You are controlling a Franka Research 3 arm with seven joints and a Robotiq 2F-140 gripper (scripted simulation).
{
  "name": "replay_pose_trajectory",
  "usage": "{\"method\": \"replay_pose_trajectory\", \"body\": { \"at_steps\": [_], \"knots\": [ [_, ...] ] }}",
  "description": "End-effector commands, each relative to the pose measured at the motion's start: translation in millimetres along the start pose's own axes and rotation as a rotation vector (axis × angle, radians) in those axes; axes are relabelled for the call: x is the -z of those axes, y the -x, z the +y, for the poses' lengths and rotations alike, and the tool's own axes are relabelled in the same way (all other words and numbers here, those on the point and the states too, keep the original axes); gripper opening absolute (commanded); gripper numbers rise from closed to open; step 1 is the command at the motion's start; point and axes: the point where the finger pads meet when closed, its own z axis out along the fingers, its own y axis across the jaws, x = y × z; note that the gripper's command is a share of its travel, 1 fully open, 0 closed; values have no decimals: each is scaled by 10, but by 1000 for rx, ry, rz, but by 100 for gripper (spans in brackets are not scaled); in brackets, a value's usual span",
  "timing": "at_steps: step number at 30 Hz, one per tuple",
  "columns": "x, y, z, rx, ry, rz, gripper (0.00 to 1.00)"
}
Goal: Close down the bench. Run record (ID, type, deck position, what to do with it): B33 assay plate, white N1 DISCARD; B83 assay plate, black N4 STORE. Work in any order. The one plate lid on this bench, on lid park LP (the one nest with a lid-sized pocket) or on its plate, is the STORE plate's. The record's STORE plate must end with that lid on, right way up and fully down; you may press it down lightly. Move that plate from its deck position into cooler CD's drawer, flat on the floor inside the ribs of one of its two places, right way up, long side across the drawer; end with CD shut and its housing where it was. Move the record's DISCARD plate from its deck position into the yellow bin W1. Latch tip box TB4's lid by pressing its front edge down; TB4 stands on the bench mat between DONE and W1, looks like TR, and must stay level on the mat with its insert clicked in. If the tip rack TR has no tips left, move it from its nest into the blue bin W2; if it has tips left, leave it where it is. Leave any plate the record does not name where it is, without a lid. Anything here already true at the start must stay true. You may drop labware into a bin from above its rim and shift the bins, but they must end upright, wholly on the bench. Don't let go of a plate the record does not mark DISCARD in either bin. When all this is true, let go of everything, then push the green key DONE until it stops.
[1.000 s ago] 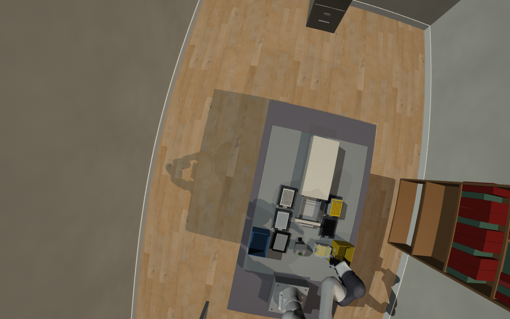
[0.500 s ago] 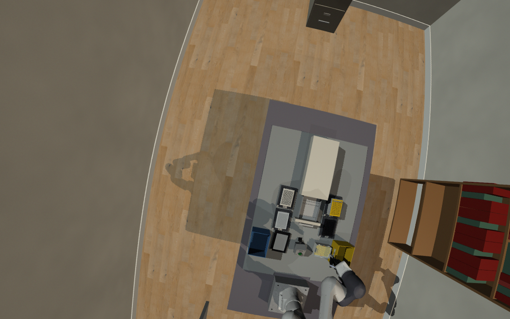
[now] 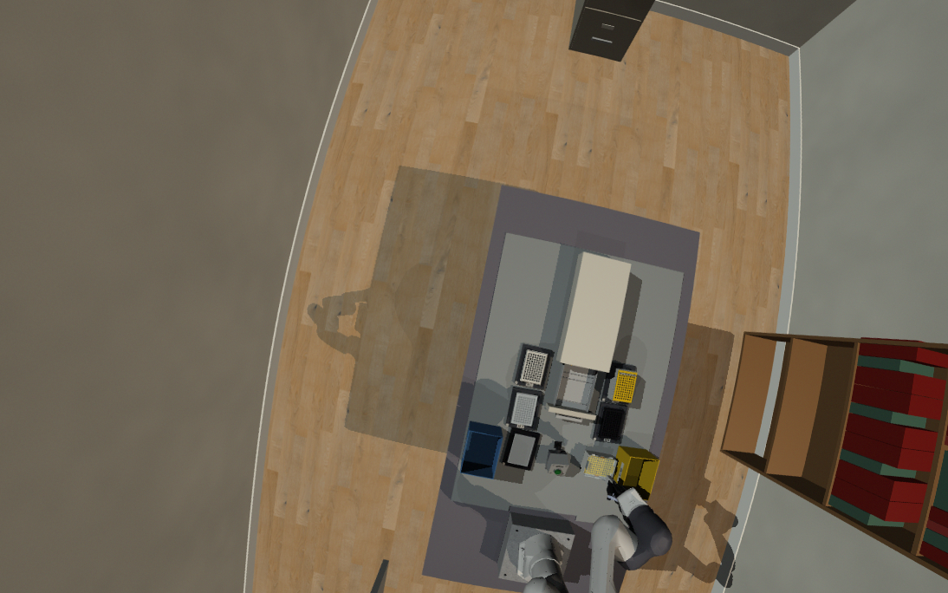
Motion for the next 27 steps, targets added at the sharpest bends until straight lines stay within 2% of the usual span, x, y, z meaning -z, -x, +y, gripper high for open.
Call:
{"method": "replay_pose_trajectory", "body": {
  "at_steps": [1,13,27],
  "knots": [
    [-88,33,37,10,7,19,0],
    [-383,276,42,10,7,19,0],
    [-383,276,42,10,7,19,0]
  ]
}}
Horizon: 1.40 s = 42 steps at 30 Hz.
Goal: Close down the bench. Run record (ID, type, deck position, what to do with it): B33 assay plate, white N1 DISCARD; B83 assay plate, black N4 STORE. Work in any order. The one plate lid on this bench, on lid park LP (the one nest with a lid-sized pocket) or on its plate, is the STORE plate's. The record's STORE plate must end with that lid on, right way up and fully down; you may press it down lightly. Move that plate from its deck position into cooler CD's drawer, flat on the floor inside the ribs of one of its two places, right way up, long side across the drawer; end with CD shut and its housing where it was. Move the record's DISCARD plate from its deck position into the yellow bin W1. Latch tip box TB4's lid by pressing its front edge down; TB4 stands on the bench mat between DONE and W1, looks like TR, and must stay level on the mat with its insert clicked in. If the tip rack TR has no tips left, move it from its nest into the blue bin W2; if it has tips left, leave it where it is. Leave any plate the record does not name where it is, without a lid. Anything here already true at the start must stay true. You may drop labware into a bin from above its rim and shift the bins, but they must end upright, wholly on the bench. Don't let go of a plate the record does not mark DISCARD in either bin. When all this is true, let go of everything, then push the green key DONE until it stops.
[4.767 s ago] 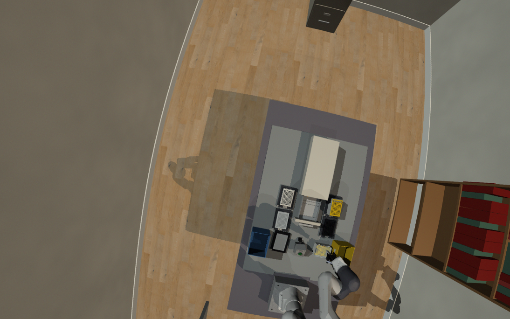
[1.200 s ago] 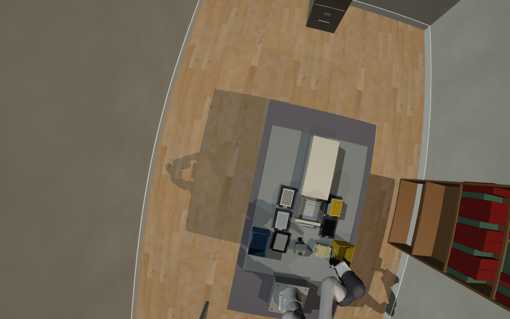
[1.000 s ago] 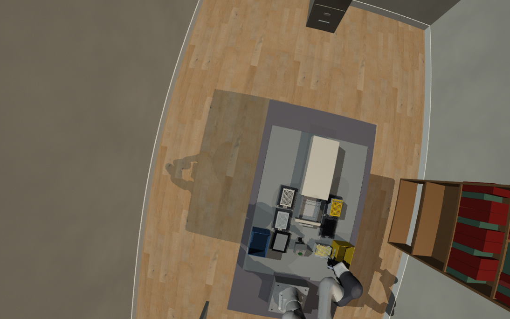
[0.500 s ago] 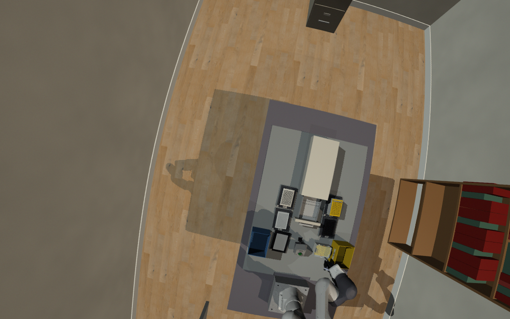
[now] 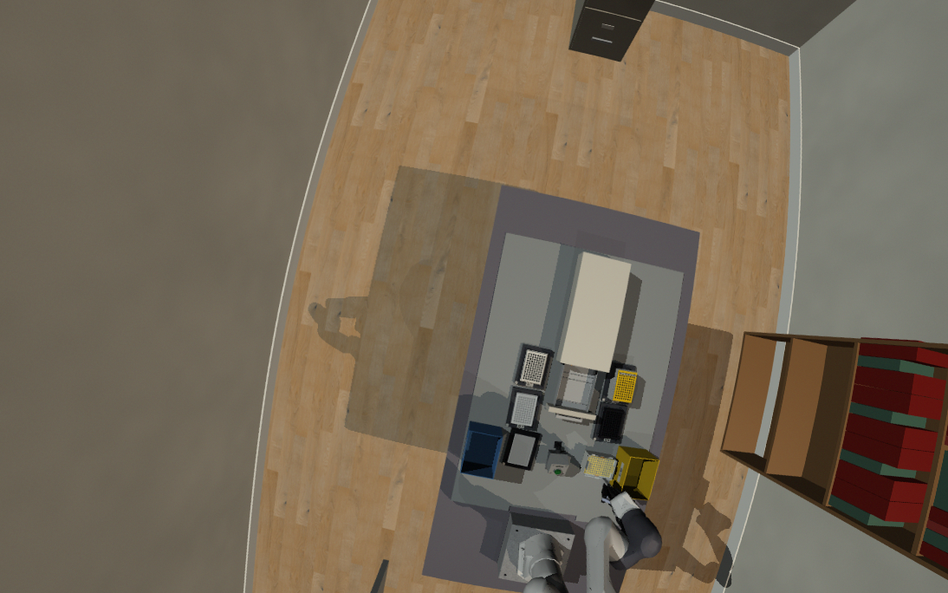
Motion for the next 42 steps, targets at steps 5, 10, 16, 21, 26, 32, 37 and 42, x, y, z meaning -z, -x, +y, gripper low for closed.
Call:
{"method": "replay_pose_trajectory", "body": {
  "at_steps": [5,10,16,21,26,32,37,42],
  "knots": [
    [-3,-6,8,4,1,4,0],
    [-70,-6,8,4,1,4,0],
    [-123,-7,8,4,1,4,0],
    [-190,-7,8,4,1,4,0],
    [-257,-7,8,4,1,4,0],
    [-310,-7,8,4,1,4,0],
    [-377,-8,8,4,1,4,0],
    [-443,-8,8,4,1,4,0]
  ]
}}
